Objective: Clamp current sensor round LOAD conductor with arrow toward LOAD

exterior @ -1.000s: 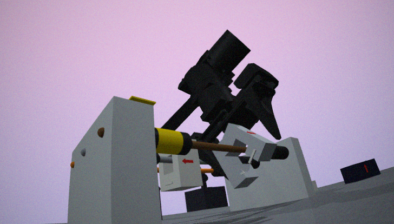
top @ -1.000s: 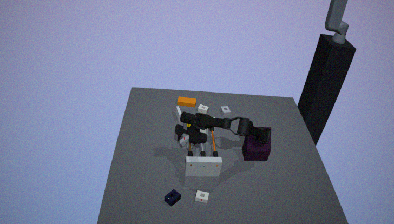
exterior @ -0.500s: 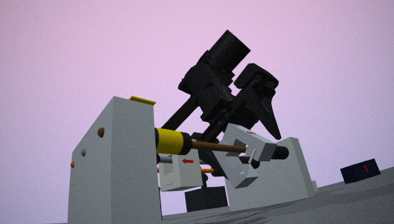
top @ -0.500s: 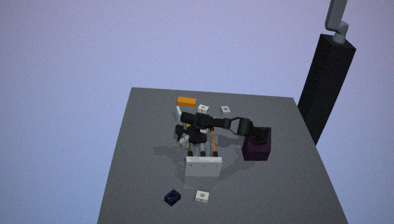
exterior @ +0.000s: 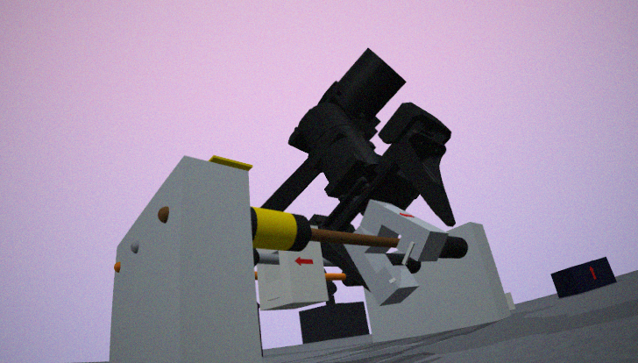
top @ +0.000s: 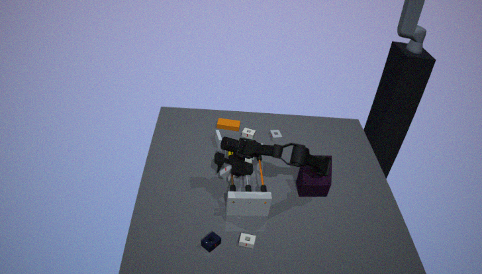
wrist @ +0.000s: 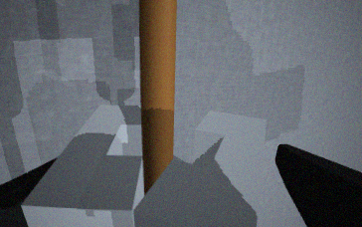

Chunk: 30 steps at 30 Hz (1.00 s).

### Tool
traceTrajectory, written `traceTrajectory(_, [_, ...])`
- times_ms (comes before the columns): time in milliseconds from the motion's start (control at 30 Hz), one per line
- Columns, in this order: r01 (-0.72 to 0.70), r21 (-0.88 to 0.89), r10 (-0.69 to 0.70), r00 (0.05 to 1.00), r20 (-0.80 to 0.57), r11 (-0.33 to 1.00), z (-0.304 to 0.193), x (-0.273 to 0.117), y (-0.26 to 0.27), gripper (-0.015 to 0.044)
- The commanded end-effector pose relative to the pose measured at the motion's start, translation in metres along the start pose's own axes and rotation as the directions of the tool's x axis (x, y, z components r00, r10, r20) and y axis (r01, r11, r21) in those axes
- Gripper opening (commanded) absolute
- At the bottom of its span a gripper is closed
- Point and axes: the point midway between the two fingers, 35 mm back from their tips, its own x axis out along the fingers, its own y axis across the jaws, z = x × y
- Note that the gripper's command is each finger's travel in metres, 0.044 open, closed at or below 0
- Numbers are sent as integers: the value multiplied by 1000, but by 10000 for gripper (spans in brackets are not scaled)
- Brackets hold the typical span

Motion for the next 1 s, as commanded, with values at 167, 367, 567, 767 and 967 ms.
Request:
traceTrajectory(167, [9,-6,-8,1000,4,1000,3,0,-4,440])
traceTrajectory(367, [9,-6,-8,1000,4,1000,3,0,-4,440])
traceTrajectory(567, [9,-6,-8,1000,4,1000,3,0,-4,440])
traceTrajectory(767, [0,0,0,1000,0,1000,0,0,0,433])
traceTrajectory(967, [0,0,0,1000,0,1000,0,0,0,393])
